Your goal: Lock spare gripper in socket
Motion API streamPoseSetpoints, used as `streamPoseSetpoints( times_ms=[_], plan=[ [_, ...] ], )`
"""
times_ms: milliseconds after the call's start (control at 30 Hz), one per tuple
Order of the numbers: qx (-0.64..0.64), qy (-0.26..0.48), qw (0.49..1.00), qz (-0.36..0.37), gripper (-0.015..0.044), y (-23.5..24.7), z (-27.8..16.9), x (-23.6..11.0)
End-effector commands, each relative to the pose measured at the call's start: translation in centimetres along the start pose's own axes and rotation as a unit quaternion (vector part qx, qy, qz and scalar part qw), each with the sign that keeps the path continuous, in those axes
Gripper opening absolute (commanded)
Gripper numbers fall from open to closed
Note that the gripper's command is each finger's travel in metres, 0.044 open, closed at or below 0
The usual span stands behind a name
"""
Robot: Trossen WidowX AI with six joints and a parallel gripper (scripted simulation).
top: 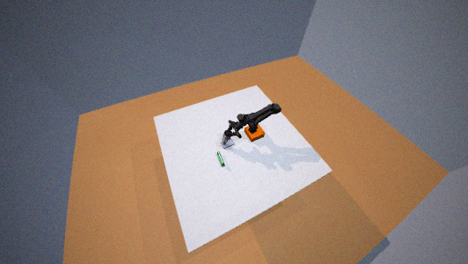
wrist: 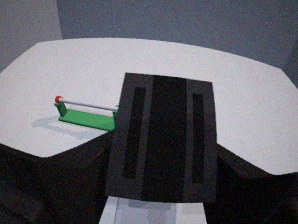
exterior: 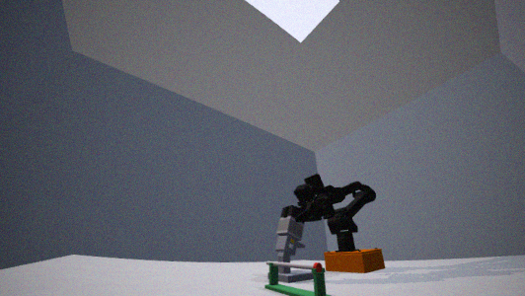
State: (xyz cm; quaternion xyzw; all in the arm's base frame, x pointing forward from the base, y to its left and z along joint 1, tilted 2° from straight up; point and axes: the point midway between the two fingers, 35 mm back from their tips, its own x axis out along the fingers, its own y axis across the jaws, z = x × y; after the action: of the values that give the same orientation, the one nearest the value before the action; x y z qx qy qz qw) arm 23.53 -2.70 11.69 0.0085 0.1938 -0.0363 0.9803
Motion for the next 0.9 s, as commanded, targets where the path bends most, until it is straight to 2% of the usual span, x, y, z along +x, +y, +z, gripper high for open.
streamPoseSetpoints(
  times_ms=[0,500,867],
  plan=[
    [0.002,-0.006,1.0,-0.002,0.0,-0.05,-0.17,0.46],
    [0.0,-0.004,1.0,0.0,0.0,0.0,-0.31,0.56],
    [0.0,-0.004,1.0,0.0,0.0289,0.0,-0.31,0.56]
  ],
)
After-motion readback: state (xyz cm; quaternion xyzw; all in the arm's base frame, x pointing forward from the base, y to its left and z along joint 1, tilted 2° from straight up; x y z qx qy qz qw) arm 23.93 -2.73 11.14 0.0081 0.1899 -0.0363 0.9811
